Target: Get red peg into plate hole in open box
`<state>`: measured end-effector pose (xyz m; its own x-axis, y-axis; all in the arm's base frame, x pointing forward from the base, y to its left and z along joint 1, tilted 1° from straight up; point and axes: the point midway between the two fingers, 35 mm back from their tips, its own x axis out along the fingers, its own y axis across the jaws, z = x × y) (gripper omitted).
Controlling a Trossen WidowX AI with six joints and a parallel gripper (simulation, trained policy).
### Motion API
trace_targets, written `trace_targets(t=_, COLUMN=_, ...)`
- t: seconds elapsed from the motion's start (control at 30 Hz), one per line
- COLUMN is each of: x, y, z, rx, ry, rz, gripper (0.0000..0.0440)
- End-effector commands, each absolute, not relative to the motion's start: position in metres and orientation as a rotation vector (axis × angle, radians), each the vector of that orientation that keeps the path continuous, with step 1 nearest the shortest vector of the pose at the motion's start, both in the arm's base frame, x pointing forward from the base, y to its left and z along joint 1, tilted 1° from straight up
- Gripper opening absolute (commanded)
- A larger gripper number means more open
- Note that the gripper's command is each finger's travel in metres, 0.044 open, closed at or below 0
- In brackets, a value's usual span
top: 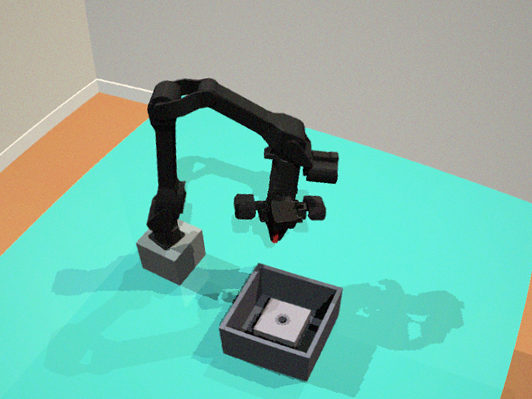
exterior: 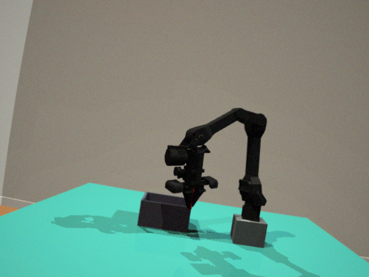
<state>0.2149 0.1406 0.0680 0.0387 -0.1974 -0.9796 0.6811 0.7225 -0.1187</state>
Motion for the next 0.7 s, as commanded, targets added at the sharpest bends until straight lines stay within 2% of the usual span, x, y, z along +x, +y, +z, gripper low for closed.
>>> trace_targets(t=0.0, x=0.227, y=0.134, z=0.079, rx=0.479, ry=1.337, rz=-0.728, gripper=0.0000)
trace_targets(t=0.67, x=0.300, y=0.065, z=0.087, rx=0.588, ry=1.224, rz=-0.844, gripper=0.0000)
